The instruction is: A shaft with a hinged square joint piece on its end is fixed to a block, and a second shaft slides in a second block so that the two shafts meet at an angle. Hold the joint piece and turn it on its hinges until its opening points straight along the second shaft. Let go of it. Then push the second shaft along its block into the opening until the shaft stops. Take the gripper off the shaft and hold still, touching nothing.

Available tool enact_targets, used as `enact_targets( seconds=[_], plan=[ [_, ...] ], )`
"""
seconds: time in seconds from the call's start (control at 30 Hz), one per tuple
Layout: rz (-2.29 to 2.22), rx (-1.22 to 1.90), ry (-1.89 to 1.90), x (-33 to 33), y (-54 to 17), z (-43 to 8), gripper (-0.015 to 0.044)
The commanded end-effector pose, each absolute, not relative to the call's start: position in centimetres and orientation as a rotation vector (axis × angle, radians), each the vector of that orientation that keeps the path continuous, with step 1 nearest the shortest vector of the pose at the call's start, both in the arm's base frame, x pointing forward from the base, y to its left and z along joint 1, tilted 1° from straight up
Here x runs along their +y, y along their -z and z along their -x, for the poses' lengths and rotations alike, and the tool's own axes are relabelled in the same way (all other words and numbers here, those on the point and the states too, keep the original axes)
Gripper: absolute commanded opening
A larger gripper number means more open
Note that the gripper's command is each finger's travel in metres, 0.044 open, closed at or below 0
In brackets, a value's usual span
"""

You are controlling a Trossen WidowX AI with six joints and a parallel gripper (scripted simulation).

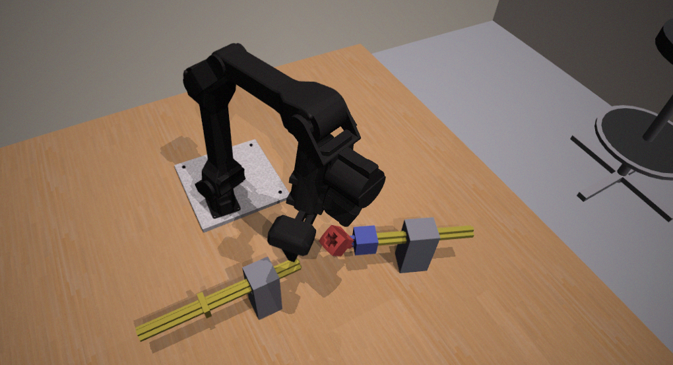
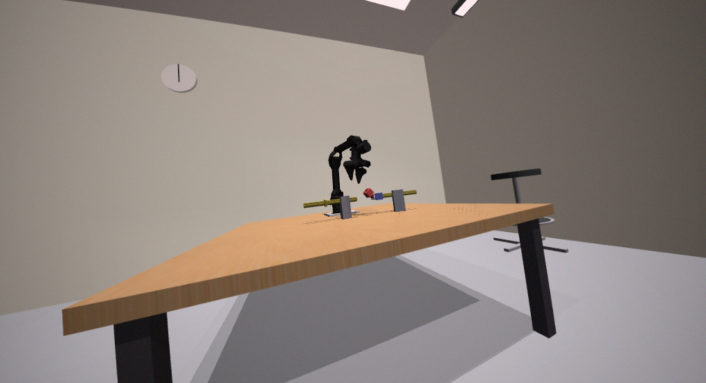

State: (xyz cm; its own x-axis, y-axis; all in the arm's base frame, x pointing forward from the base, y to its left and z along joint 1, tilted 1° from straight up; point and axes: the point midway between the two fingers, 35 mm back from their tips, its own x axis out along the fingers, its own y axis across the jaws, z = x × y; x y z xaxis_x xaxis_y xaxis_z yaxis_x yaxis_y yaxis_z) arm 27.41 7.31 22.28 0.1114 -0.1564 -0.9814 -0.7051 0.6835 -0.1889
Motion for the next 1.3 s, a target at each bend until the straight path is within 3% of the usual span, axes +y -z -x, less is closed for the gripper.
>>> enact_targets(
  seconds=[0.0, 1.27],
  plan=[
    [0.83, 1.419, -0.56, 7.3, -22.1, -27.5, 0.044],
    [1.36, 1.066, -1.365, 7.0, -21.1, -27.9, 0.044]
  ],
)
